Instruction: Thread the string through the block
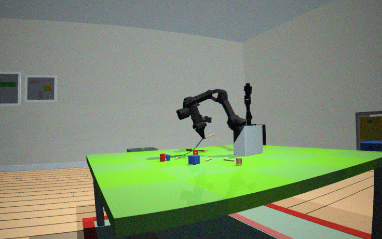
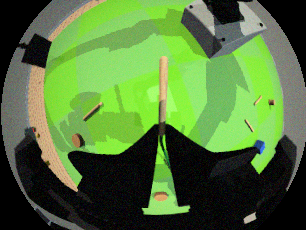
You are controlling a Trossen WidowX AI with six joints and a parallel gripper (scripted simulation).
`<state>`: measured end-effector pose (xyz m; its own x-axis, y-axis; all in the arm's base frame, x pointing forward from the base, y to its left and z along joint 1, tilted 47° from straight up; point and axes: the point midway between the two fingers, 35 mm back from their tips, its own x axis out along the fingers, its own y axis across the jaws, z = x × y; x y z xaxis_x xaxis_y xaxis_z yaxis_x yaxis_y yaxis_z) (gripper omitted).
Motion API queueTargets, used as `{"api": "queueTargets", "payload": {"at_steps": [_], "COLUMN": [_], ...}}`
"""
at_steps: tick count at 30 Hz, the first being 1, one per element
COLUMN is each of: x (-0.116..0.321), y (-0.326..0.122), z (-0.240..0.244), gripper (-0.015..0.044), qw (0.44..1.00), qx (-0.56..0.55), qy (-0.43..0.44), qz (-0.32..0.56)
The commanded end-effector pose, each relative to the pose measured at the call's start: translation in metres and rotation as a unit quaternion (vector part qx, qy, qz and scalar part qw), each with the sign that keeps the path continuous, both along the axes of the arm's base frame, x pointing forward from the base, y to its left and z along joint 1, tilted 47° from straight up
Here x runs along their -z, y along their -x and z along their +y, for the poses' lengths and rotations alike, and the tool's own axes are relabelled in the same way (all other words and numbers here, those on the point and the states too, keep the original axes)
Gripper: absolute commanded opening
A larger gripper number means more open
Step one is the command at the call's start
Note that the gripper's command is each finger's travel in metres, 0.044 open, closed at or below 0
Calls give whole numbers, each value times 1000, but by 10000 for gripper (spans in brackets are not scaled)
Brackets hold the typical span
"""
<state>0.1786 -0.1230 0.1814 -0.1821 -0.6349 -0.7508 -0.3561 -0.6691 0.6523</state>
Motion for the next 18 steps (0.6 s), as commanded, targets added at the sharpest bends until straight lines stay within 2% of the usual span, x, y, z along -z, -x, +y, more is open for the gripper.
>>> {"api": "queueTargets", "payload": {"at_steps": [1, 18], "x": [-2, -9], "y": [-1, -7], "z": [-1, -8], "gripper": [0, 0], "qw": [1000, 994], "qx": [0, 71], "qy": [-3, -15], "qz": [-2, -76]}}
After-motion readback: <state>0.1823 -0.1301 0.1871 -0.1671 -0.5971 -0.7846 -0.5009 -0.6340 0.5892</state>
